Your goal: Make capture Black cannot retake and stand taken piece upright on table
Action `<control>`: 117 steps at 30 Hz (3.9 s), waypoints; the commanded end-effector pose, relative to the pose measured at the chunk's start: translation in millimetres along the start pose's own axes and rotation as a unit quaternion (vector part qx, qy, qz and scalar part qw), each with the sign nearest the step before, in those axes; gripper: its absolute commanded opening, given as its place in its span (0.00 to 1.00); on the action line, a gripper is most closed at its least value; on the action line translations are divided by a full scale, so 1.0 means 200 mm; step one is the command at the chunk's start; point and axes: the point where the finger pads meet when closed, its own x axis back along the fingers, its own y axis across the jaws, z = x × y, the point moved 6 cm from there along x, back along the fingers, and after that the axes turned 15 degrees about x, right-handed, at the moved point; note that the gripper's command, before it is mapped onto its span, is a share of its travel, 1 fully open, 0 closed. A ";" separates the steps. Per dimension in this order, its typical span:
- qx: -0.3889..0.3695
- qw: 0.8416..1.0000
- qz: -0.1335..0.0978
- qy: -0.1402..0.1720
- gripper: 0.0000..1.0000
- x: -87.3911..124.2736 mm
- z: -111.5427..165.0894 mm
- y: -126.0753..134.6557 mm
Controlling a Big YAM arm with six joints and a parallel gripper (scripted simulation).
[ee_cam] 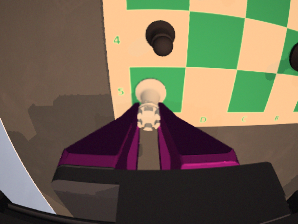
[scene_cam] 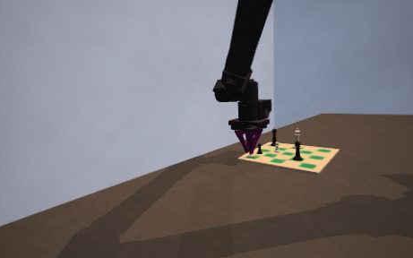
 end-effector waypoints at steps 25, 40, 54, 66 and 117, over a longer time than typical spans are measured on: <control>-0.012 1.000 -0.005 -0.005 0.00 0.05 -0.07 0.00; 0.010 1.000 -0.022 -0.012 0.00 0.54 -0.01 0.07; -0.005 1.000 -0.009 -0.006 0.00 0.54 -0.06 0.01; 0.020 1.000 -0.007 -0.007 0.00 0.52 0.06 -0.19; -0.004 1.000 0.001 -0.002 0.00 0.01 0.02 -0.21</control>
